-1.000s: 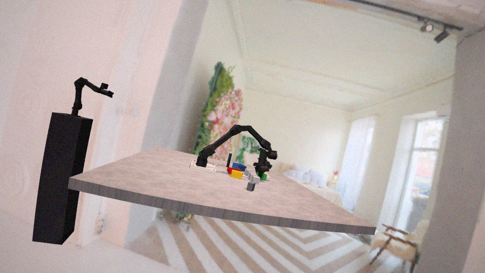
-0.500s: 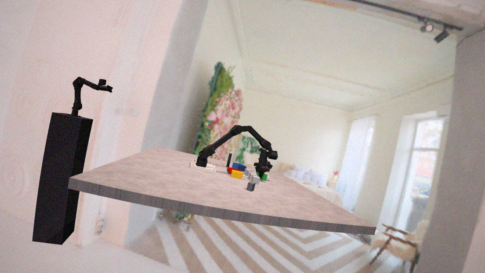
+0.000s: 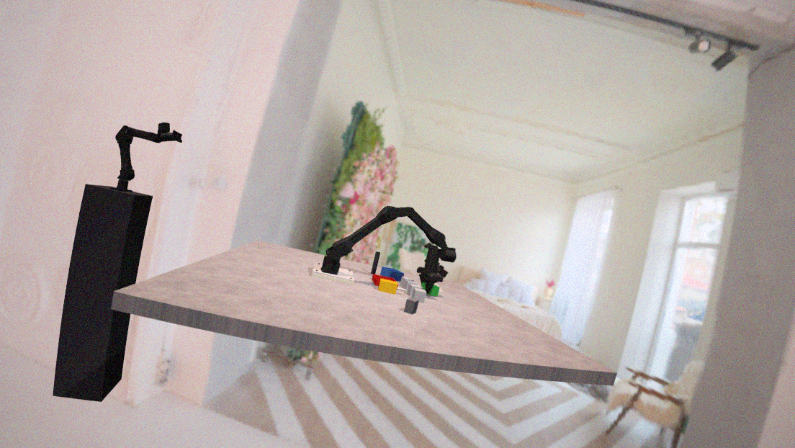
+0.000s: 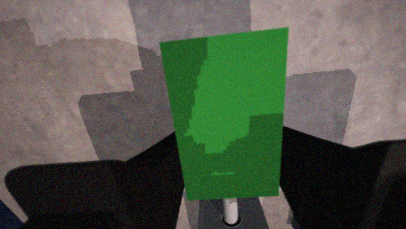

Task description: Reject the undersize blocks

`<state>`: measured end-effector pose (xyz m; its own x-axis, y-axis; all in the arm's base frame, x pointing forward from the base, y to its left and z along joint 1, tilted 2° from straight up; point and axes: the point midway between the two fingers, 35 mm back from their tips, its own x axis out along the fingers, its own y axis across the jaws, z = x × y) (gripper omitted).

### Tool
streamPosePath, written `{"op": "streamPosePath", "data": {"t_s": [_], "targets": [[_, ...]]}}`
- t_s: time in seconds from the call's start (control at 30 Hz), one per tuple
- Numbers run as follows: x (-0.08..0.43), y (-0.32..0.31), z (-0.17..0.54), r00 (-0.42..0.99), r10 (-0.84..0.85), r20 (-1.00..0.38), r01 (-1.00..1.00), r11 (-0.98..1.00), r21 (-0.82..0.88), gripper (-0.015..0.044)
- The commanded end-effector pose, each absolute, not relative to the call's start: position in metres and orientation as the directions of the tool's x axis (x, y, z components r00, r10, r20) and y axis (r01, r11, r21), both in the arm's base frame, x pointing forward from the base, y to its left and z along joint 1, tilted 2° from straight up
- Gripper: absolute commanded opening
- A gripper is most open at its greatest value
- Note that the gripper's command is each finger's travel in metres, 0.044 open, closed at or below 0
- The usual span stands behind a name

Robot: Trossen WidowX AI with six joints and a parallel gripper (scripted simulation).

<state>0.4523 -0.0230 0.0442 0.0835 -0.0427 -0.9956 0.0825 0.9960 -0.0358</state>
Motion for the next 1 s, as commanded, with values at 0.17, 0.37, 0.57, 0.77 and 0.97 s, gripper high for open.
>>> {"op": "streamPosePath", "data": {"t_s": [0.17,0.37,0.57,0.77,0.97], "targets": [[0.4599,-0.0239,0.0484,0.106,-0.046,-0.993,0.080,0.996,-0.038,0.0000],[0.4602,-0.0239,0.0485,0.106,-0.046,-0.993,0.080,0.996,-0.038,0.0000],[0.4612,-0.0240,0.0486,0.107,-0.046,-0.993,0.080,0.996,-0.038,0.0000],[0.4645,-0.0242,0.0490,0.108,-0.047,-0.993,0.080,0.996,-0.038,0.0000],[0.4659,-0.0243,0.0491,0.108,-0.047,-0.993,0.080,0.996,-0.038,0.0000]]}}
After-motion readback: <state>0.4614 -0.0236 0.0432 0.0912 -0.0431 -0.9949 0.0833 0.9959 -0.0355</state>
